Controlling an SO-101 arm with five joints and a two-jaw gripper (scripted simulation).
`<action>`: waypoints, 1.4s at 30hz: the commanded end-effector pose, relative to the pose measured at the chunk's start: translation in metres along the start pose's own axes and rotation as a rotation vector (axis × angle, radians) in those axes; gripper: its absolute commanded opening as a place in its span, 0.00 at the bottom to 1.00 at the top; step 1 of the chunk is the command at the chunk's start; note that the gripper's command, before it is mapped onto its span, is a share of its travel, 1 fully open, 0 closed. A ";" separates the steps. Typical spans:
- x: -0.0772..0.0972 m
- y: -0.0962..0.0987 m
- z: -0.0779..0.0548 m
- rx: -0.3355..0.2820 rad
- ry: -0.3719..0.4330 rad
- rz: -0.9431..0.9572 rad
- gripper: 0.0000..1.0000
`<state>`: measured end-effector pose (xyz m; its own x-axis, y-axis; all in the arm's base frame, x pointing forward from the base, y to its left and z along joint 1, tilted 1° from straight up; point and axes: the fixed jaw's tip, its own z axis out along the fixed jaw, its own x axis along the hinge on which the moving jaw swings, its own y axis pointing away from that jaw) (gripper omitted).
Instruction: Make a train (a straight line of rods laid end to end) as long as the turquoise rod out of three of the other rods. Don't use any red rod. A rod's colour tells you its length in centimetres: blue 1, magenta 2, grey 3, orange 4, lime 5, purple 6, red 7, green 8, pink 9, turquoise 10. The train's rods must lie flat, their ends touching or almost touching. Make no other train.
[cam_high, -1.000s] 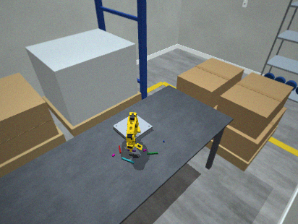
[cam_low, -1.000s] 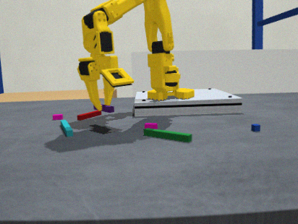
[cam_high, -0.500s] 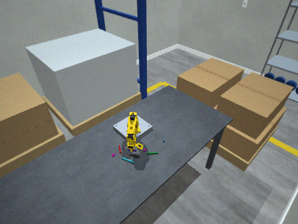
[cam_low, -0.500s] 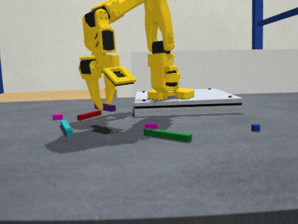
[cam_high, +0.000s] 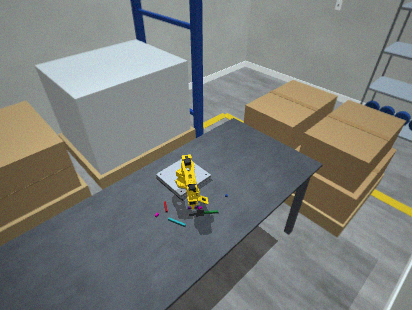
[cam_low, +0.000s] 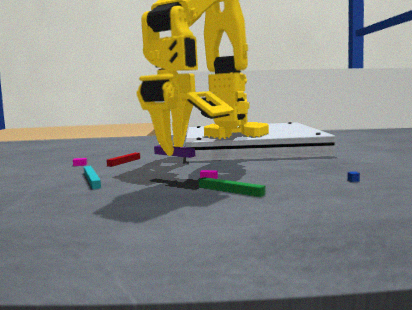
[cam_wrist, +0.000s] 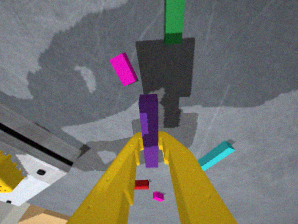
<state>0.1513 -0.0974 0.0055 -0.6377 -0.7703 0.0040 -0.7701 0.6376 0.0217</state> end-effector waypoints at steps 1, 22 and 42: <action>-0.024 0.006 0.001 0.004 0.001 -0.087 0.00; -0.078 0.036 0.005 0.003 0.008 -0.350 0.00; -0.079 0.037 0.001 0.021 0.000 -0.354 0.00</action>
<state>0.1756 -0.0159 0.0010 -0.3296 -0.9441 0.0060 -0.9439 0.3296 0.0186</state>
